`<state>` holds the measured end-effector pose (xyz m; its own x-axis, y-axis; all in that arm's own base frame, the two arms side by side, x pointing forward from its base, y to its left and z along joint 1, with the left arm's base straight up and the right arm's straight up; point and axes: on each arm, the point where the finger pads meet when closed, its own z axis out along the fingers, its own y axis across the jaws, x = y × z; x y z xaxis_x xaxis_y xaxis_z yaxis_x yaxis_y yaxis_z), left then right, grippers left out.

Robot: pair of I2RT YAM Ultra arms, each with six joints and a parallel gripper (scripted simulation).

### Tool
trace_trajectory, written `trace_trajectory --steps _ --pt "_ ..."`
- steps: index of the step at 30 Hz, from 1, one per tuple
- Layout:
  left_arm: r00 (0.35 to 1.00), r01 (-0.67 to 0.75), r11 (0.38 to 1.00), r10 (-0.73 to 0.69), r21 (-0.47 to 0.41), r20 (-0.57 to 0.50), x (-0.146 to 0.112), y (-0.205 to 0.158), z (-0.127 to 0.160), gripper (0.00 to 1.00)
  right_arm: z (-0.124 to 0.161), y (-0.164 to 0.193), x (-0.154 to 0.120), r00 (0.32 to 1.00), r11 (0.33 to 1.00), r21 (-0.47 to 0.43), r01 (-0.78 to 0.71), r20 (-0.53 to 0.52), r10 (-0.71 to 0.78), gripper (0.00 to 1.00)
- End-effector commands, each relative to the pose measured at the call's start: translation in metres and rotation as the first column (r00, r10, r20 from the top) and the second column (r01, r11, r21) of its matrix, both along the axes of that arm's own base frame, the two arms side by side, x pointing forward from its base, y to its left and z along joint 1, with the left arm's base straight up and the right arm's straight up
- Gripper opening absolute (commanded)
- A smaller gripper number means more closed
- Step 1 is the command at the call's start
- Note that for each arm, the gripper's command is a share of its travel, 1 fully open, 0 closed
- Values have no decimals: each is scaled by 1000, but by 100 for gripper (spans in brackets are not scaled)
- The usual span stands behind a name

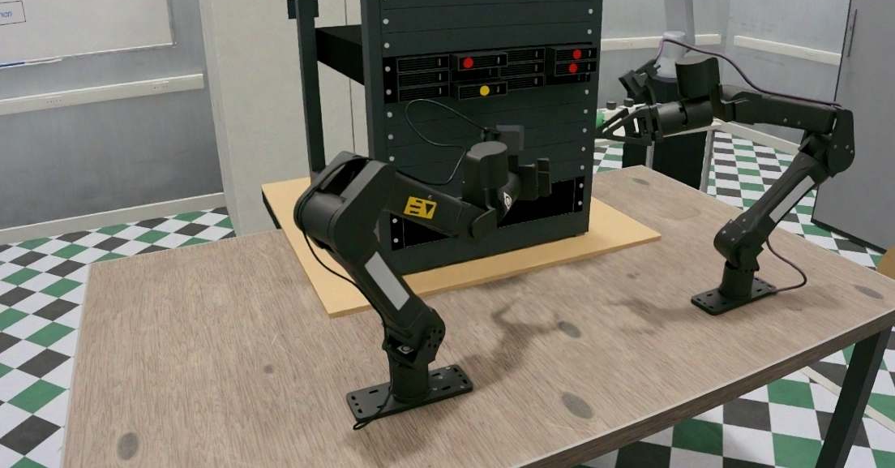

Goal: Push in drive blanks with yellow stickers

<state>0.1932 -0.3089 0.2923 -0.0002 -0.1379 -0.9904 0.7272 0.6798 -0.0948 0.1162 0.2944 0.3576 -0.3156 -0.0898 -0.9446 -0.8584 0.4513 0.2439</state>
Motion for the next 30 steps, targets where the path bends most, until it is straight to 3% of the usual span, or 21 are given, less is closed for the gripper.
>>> trace_trajectory --steps 1,20,23,30 --pt "1000 1 1000 -1 -19 9 0 1 8 100 7 -1 0 1000 1000 17 1 7 -1 100" --pt "1000 1 1000 -1 -27 12 0 0 12 100 7 -1 0 1000 1000 17 1 7 -1 100" --pt "1000 2 997 0 -71 29 1 -3 36 100 7 -1 0 1000 1000 17 1 7 -1 100" --pt "995 14 965 13 -261 102 2 -4 139 100 7 -1 0 1000 1000 17 1 7 -1 100"
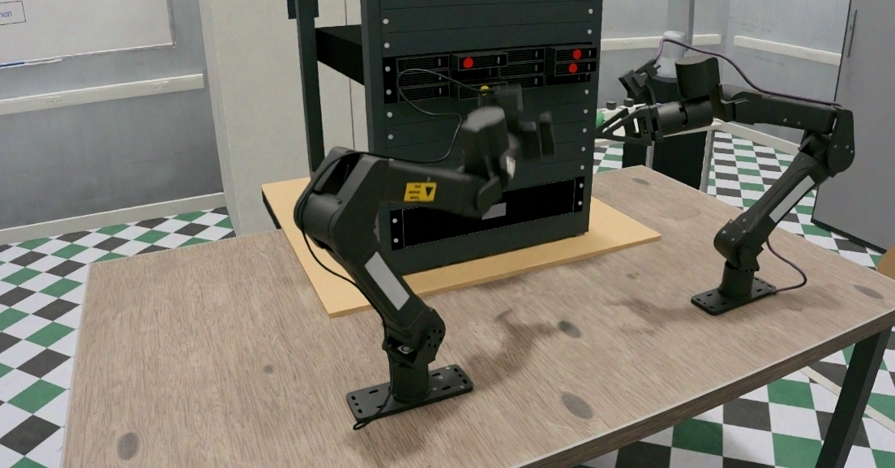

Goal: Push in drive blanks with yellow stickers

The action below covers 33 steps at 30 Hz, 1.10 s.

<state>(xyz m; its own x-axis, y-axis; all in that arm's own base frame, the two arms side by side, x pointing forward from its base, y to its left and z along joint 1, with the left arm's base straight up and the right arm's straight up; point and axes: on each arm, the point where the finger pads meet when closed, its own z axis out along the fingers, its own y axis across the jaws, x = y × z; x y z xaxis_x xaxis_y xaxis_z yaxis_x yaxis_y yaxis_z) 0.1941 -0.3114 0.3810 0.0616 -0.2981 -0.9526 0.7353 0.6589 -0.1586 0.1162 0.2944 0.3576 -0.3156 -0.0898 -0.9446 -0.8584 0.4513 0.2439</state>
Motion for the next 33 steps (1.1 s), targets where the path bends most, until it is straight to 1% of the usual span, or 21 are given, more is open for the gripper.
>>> trace_trajectory --steps 1,2,4,6,8,10,12,16,21,22,24,29,33 --pt "999 4 992 3 -129 51 0 -1 65 100 7 -1 0 1000 1000 17 1 7 -1 100" --pt "998 5 988 4 -157 62 -1 1 80 100 7 -1 0 1000 1000 17 1 7 -1 100" --pt "998 5 988 4 -157 62 -1 1 80 100 7 -1 0 1000 1000 17 1 7 -1 100" --pt "996 11 974 10 -228 89 -3 7 118 100 7 -1 0 1000 1000 17 1 8 -1 100" --pt "994 17 958 16 -285 111 -6 14 147 100 7 -1 0 1000 1000 16 2 11 -2 100" --pt "992 22 946 21 -324 126 -8 20 167 100 8 0 1 1000 1000 15 6 19 -6 100" --pt "991 24 939 23 -344 134 -9 24 178 100 11 2 2 1000 1000 16 8 25 -8 100" --pt "990 25 937 24 -349 136 -10 25 181 100 18 2 2 999 1000 28 8 48 -9 100" --pt "990 25 937 24 -349 136 -10 25 181 100 18 5 5 998 1000 15 17 67 -18 100" --pt "990 25 937 25 -349 136 -10 25 181 100 25 -1 5 996 999 33 23 82 -26 100" --pt "990 24 937 26 -349 136 -9 25 181 100 20 6 8 995 1000 6 27 97 -27 100" --pt "990 11 937 39 -349 136 -5 28 181 100 25 9 15 985 998 -16 56 166 -53 100" --pt "988 -16 937 67 -349 136 3 33 181 100 30 11 22 968 995 -39 89 238 -77 100"
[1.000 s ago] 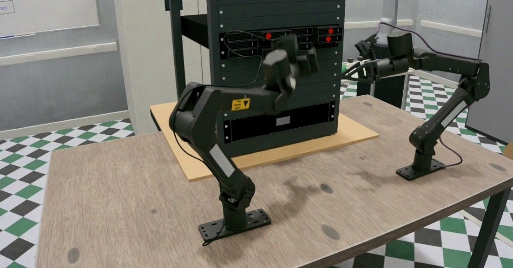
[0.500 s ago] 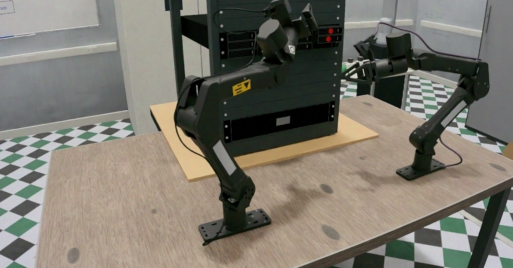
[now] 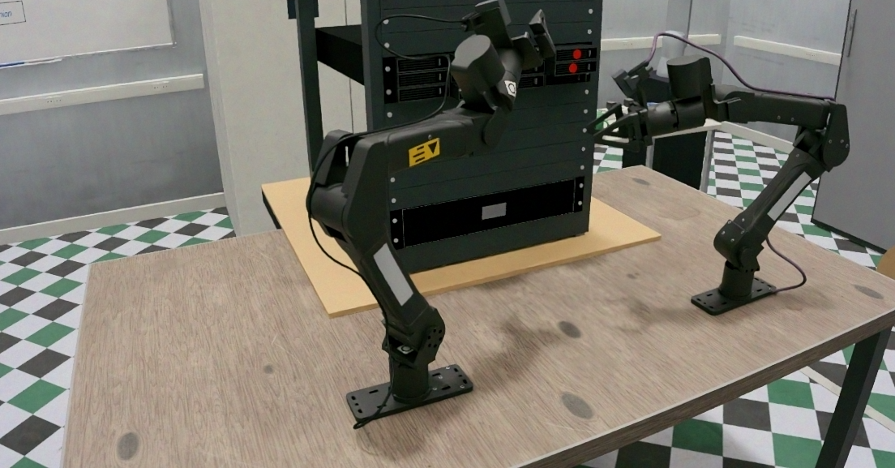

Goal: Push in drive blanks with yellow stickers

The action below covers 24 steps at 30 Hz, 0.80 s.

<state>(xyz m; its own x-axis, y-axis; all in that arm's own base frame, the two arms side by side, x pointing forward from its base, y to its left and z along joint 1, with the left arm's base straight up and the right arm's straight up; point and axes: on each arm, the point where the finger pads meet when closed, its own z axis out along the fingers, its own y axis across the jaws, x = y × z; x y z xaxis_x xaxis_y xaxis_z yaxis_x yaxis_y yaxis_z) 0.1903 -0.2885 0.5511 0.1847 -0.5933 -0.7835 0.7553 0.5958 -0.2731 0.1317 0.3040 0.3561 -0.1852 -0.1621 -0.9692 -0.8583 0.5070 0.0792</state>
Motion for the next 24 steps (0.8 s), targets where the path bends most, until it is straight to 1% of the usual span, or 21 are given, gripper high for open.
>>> trace_trajectory --steps 1,3,5,13,17,20,22,24 --pt "999 -39 999 39 -19 10 9 12 11 100 34 2 8 992 999 31 36 118 -39 100" --pt "998 -63 998 63 -19 10 16 17 11 100 37 4 12 985 998 14 54 161 -56 100" --pt "998 -63 998 63 -19 10 16 17 11 100 37 4 12 985 998 14 54 161 -56 100" --pt "977 -212 977 212 -19 10 54 51 11 100 51 9 31 928 985 -68 158 352 -125 100" --pt "948 -318 948 318 -19 10 79 79 11 100 59 12 41 878 967 -115 227 453 -153 100" --pt "913 -408 913 409 -19 10 98 106 11 100 64 13 48 834 946 -152 285 526 -167 100" --pt "913 -408 913 409 -19 10 98 106 11 100 64 13 48 834 946 -152 285 526 -167 100" --pt "881 -472 881 473 -19 10 110 127 11 100 68 14 52 801 929 -176 327 572 -173 100"
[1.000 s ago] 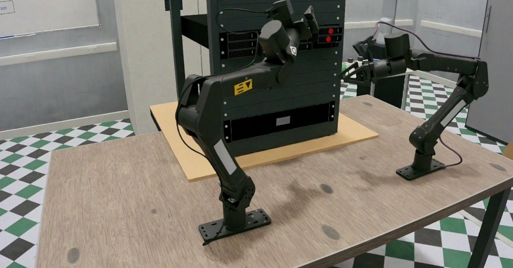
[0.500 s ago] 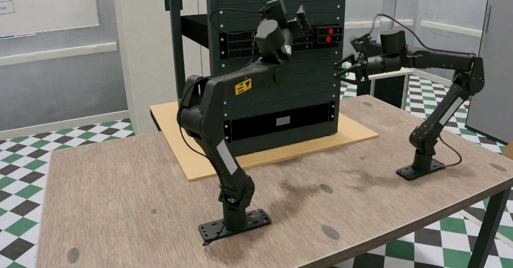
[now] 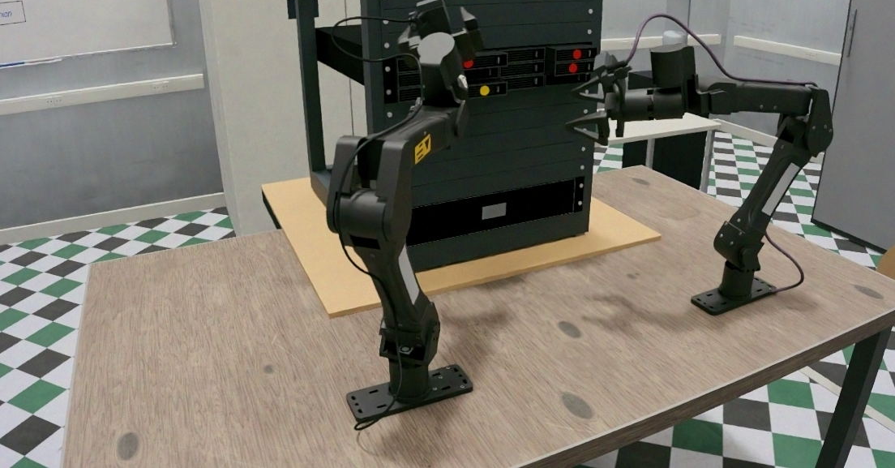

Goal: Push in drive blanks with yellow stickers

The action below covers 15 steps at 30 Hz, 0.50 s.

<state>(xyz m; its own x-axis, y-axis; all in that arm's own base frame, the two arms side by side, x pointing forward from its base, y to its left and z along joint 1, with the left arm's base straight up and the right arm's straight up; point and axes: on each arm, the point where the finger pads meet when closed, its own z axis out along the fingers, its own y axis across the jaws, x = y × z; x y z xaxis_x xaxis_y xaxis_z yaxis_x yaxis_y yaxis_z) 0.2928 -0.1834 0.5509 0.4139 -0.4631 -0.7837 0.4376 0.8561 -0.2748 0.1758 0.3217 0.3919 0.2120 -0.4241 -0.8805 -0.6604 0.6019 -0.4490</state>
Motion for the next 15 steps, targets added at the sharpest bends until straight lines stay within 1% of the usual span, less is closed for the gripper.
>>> trace_trajectory --steps 1,4,7,10,13,15 --pt "995 -99 995 99 -12 18 13 34 11 100 34 -3 11 987 996 -11 85 141 -83 100" --pt "976 -217 976 217 -12 18 29 71 11 100 39 -2 17 969 987 -72 144 214 -126 100" --pt "940 -340 940 340 -12 18 41 113 11 100 44 -2 22 945 969 -132 207 283 -163 100" --pt "885 -464 886 464 -12 18 47 159 11 100 48 -1 26 917 943 -190 272 347 -195 100" --pt "811 -585 811 585 -12 18 47 207 11 100 51 -1 30 888 909 -246 337 405 -220 100" --pt "811 -585 811 585 -12 18 47 207 11 100 51 -1 30 888 909 -246 337 405 -220 100"
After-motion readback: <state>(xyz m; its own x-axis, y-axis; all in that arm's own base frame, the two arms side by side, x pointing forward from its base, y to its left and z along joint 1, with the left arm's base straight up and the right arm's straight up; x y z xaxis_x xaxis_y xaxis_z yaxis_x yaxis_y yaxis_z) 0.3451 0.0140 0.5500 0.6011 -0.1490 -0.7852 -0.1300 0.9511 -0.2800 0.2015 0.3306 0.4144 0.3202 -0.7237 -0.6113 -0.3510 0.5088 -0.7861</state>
